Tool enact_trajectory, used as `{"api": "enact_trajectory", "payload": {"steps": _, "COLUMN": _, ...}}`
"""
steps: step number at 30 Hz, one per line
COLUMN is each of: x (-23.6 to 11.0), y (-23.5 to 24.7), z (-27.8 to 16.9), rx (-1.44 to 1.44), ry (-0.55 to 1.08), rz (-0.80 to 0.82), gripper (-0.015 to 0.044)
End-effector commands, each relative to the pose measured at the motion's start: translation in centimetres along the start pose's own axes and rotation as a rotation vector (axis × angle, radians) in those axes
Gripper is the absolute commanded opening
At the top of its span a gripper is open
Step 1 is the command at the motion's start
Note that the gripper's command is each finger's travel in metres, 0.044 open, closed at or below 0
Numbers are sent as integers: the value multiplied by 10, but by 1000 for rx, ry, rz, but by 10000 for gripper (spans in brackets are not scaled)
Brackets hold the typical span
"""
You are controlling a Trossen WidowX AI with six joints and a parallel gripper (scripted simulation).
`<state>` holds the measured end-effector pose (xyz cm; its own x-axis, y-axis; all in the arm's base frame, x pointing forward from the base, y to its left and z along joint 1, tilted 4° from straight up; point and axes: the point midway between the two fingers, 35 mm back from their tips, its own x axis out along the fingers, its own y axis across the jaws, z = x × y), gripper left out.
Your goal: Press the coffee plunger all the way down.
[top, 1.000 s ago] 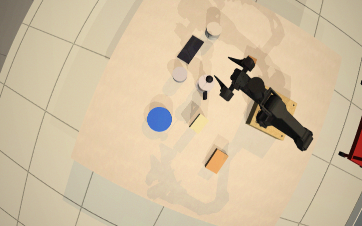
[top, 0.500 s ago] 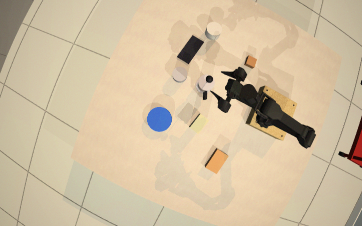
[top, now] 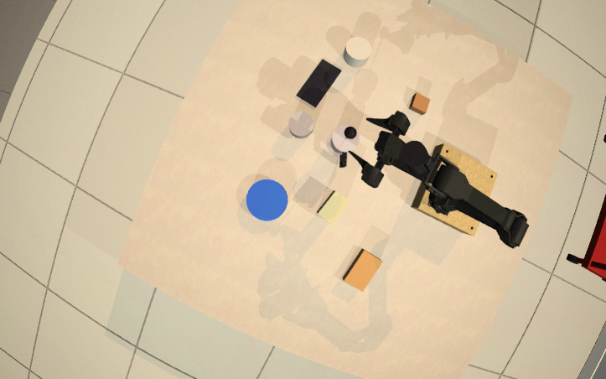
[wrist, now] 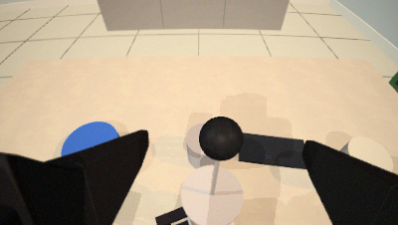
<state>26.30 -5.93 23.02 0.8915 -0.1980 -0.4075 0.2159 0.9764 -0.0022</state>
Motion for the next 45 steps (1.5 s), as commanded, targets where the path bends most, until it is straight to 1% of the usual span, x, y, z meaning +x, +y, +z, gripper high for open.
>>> {"api": "enact_trajectory", "payload": {"steps": 1, "x": 10, "y": 1, "z": -3, "rx": 5, "ry": 12, "rz": 5, "gripper": 440}}
{"api": "enact_trajectory", "payload": {"steps": 16, "x": 31, "y": 1, "z": -5, "rx": 5, "ry": 11, "rz": 5, "gripper": 440}}
{"api": "enact_trajectory", "payload": {"steps": 28, "x": 31, "y": 1, "z": -5, "rx": 5, "ry": 11, "rz": 5, "gripper": 128}}
{"api": "enact_trajectory", "payload": {"steps": 38, "x": 31, "y": 1, "z": -5, "rx": 5, "ry": 11, "rz": 5, "gripper": 128}}
{"api": "enact_trajectory", "payload": {"steps": 45, "x": 37, "y": 1, "z": -12, "rx": 5, "ry": 10, "rz": 5, "gripper": 128}}
